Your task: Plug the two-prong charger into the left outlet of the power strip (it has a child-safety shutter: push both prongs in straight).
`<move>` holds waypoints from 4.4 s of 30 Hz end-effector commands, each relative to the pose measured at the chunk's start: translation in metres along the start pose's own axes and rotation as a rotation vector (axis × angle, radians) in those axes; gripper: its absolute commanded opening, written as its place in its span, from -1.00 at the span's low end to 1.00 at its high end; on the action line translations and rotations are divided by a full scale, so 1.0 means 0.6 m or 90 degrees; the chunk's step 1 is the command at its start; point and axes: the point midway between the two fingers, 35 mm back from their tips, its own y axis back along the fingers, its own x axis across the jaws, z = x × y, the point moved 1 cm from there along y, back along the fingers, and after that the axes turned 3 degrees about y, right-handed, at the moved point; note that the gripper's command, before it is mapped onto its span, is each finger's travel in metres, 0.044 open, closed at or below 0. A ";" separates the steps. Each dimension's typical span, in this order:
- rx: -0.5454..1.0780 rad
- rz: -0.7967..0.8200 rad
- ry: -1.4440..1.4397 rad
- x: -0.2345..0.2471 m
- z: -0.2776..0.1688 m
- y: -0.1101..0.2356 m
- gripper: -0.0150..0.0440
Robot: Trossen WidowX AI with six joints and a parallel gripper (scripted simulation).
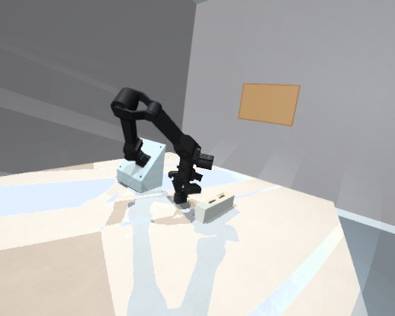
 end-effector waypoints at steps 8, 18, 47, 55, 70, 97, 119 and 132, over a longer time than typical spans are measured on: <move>-0.001 0.000 0.000 -0.001 0.000 0.007 -0.40; -0.001 0.001 0.004 0.001 -0.004 0.066 -0.49; -0.005 0.011 -0.191 0.001 0.028 0.083 -0.49; -0.007 0.016 -0.268 0.000 0.044 0.077 -0.49; -0.010 0.025 -0.412 -0.001 0.074 0.066 -0.49; -0.009 0.045 -0.671 0.002 0.127 0.043 -0.49; -0.006 0.055 -0.796 -0.010 0.155 0.031 -0.49; -0.006 0.056 -0.813 -0.036 0.163 0.030 -0.49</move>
